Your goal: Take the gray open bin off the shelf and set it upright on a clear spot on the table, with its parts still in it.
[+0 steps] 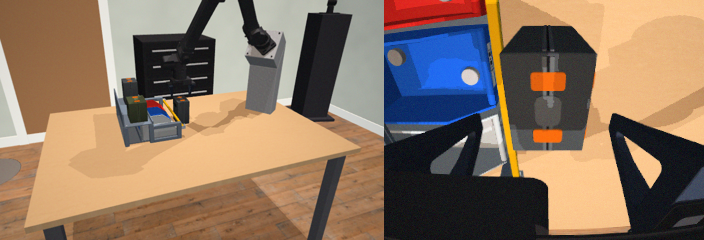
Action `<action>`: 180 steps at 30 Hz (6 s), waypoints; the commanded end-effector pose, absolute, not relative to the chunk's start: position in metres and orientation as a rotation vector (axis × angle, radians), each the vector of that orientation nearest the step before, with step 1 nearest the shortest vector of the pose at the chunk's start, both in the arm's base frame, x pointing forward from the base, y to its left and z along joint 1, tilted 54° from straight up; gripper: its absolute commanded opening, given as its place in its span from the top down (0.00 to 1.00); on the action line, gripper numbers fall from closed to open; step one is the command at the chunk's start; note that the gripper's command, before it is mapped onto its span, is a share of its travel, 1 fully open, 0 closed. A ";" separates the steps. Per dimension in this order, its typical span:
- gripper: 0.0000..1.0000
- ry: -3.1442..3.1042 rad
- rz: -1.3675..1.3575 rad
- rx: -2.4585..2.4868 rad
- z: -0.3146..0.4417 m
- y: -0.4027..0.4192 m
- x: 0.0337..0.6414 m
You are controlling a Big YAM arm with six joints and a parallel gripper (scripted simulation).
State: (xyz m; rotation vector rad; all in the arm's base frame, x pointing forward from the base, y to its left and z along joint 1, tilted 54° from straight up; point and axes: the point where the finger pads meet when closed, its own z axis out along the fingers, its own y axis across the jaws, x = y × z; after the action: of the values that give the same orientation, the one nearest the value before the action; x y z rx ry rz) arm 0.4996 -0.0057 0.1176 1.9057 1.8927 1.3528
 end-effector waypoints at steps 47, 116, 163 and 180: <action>0.00 1.891 1.360 1.889 0.119 -0.001 0.499; 0.00 1.894 1.362 1.896 0.088 0.024 0.534; 0.00 1.887 1.369 1.875 0.091 0.027 0.539; 1.00 1.894 1.365 1.881 0.089 0.027 0.536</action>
State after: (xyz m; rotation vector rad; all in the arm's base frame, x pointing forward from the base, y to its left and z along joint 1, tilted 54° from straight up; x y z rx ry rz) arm 0.5354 0.0214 0.0817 1.9074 1.8908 1.3511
